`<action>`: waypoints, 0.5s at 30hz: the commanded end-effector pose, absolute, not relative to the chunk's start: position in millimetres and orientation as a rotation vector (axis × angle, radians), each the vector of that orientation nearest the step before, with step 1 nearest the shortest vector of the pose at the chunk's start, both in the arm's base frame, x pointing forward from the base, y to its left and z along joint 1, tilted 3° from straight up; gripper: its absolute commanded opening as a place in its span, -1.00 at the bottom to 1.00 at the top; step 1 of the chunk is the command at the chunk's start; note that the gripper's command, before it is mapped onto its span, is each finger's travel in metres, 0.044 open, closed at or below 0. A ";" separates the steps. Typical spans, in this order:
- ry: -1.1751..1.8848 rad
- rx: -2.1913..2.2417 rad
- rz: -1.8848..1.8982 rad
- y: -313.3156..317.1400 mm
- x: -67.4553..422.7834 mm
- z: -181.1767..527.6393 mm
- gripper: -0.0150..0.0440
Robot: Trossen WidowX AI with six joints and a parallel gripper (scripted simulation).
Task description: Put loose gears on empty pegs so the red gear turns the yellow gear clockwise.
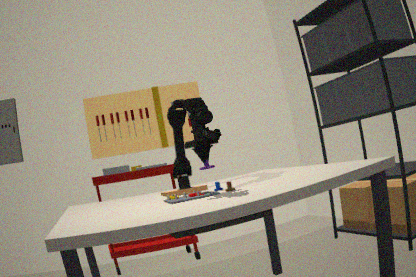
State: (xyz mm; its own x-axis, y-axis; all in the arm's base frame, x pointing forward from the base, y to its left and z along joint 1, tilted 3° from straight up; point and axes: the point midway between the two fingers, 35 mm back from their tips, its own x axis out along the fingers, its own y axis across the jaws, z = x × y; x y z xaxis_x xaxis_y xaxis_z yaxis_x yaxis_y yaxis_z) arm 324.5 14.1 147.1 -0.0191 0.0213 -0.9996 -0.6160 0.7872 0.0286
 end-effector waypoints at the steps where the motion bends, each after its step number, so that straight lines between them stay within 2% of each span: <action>1: 1.514 -0.510 0.539 2.5 322.5 143.3 -0.49; 15: 1.516 -0.513 0.536 -31.3 314.0 126.4 -0.49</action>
State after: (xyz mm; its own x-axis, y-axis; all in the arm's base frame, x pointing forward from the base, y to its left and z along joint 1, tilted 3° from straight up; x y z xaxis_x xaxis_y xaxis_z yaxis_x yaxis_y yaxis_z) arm 316.9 -22.7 129.1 -0.0191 0.0179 -0.9997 -0.6160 0.7873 0.0259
